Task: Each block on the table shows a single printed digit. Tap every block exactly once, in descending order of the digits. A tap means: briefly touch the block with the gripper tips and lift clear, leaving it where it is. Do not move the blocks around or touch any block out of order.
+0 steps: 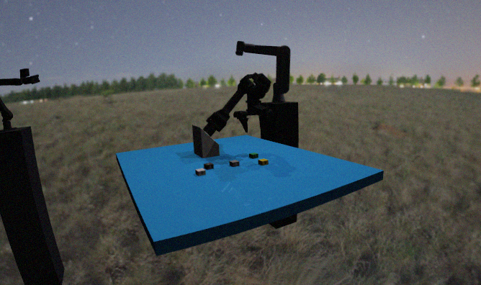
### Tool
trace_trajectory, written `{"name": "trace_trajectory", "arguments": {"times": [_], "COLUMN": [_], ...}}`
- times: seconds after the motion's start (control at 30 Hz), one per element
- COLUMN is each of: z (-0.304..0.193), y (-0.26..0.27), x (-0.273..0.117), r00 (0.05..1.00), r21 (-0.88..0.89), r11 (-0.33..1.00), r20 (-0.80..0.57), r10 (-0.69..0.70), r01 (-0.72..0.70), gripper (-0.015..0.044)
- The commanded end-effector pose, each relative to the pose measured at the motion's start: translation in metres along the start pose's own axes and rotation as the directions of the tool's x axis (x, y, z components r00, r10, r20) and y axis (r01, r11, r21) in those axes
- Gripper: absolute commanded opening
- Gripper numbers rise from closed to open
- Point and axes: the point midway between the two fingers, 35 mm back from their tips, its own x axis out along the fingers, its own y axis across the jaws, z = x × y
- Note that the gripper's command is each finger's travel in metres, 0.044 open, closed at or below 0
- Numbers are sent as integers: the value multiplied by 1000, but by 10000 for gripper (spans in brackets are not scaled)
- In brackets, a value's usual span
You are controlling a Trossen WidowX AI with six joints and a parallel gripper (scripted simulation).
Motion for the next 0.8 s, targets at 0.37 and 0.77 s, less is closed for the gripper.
{"name": "trace_trajectory", "arguments": {"times": [0.37,0.77], "z": [17,112], "y": [-1,-22], "x": [-2,1], "r00": [1000,1000], "r21": [8,5], "r11": [1000,1000], "r20": [-3,0], "r10": [6,5], "r01": [-5,-5], "gripper": [400,400]}}
